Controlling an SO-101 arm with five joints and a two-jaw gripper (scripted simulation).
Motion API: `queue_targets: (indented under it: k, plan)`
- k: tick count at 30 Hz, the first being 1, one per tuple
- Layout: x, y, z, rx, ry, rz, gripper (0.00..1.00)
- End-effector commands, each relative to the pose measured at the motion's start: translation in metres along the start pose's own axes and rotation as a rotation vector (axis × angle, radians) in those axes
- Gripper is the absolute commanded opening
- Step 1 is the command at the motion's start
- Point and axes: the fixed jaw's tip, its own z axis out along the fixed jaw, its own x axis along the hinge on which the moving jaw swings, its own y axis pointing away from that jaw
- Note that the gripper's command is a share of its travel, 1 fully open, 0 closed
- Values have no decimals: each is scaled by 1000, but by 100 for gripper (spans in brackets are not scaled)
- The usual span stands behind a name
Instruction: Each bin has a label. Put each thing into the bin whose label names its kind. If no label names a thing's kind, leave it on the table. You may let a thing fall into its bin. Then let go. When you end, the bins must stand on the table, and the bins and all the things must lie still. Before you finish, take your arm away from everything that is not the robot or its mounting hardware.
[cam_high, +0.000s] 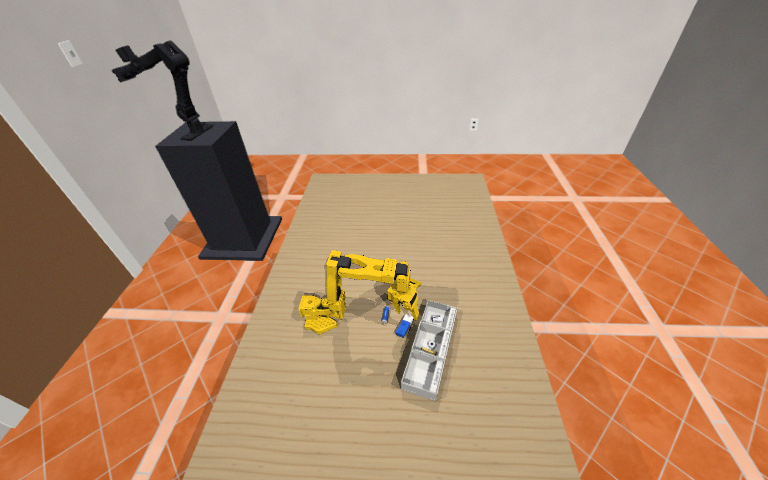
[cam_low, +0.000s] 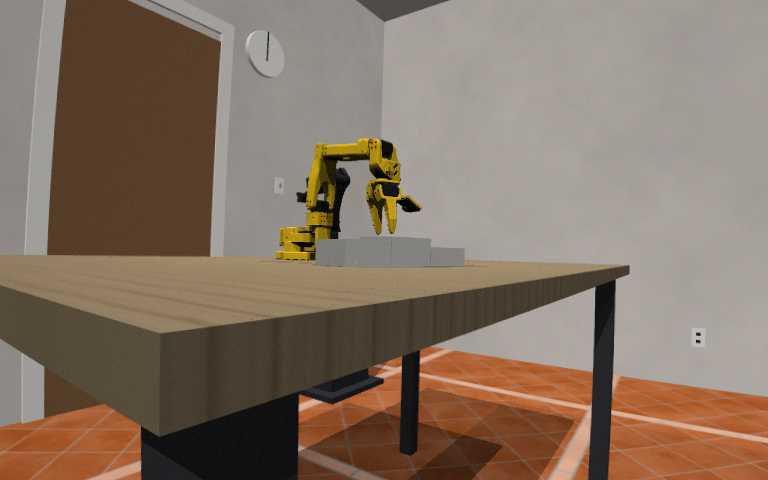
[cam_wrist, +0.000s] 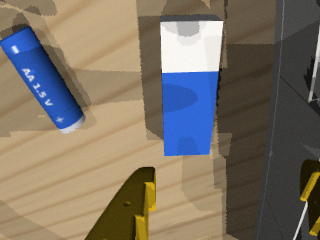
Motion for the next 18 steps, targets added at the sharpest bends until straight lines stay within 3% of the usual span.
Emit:
queue_targets:
  k: [1,18]
  plan:
    - [0,-4,-7,43,-16,-4,27]
    - [-1,-6,6,43,-16,-4,27]
